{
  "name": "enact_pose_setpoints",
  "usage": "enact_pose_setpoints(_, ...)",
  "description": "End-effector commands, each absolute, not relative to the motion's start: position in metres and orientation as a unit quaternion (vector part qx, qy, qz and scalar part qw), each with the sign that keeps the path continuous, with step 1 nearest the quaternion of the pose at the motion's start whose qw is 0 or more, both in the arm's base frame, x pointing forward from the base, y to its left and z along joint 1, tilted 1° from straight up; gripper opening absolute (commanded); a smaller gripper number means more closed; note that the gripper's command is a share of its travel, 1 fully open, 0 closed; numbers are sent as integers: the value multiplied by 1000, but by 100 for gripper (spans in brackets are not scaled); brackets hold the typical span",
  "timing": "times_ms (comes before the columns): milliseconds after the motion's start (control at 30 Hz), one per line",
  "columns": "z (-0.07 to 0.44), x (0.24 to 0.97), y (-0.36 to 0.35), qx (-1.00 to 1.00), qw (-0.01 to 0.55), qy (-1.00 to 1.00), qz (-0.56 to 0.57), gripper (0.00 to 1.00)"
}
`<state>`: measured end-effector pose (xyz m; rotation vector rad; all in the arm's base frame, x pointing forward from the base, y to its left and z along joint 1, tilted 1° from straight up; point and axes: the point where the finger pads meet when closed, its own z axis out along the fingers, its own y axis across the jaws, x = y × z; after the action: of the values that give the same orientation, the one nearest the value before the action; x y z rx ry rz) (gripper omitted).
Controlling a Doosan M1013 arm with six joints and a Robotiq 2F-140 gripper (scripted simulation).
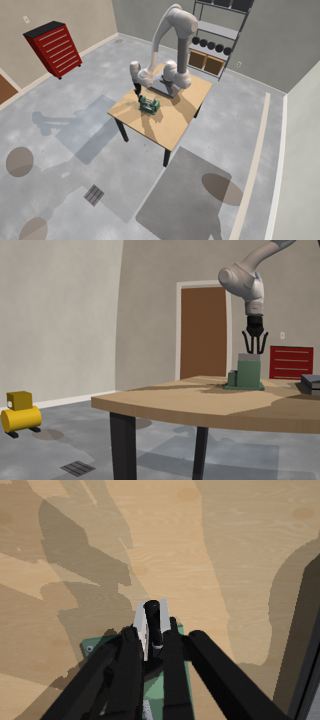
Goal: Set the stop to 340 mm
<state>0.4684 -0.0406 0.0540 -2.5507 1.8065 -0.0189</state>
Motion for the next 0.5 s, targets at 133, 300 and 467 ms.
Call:
enact_pose_setpoints(133, 61, 468, -40, -816, 9, 578, -4, 4)
enact_pose_setpoints(300, 65, 468, -39, -816, 9, 578, -4, 4)
enact_pose_setpoints(467, 69, 470, -39, -816, 9, 578, -4, 4)
